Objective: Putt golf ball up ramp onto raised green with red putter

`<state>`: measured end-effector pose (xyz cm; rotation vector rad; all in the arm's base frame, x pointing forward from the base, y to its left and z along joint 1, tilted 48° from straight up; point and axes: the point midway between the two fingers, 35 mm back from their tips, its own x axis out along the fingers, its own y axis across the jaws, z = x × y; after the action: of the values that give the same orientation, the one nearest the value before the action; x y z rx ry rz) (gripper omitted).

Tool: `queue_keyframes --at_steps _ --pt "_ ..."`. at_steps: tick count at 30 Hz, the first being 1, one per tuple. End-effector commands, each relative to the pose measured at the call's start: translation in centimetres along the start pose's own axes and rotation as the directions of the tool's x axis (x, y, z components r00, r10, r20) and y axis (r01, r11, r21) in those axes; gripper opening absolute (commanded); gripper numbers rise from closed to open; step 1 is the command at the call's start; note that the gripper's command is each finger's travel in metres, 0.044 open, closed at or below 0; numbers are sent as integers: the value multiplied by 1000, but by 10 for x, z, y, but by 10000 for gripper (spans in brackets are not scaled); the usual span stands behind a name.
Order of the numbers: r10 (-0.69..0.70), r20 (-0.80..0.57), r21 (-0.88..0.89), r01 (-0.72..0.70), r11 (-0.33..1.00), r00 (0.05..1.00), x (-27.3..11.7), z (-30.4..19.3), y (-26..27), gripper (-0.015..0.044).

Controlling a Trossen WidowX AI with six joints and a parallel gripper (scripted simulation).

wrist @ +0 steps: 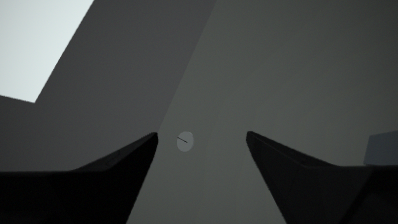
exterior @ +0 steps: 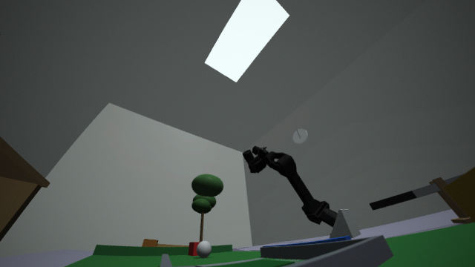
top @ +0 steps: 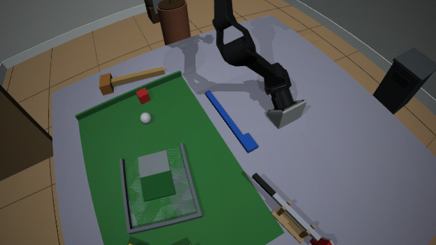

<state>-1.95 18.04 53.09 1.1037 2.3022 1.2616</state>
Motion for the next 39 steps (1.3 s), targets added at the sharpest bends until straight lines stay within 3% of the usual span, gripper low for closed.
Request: queue_keyframes --at_steps 1,11,20,30,39 --pt "1 -2 -2 -1 1000 1000 0 -1 0 426" --pt "-36 -226 -184 -7 983 974 7 -75 -27 440" --pt "-157 -505 -406 -74 911 849 -18 -164 -73 440" --pt "-283 -765 -519 -293 803 578 -97 -244 -122 440" --pt "-365 -899 -438 -541 718 242 -203 -278 -153 440"
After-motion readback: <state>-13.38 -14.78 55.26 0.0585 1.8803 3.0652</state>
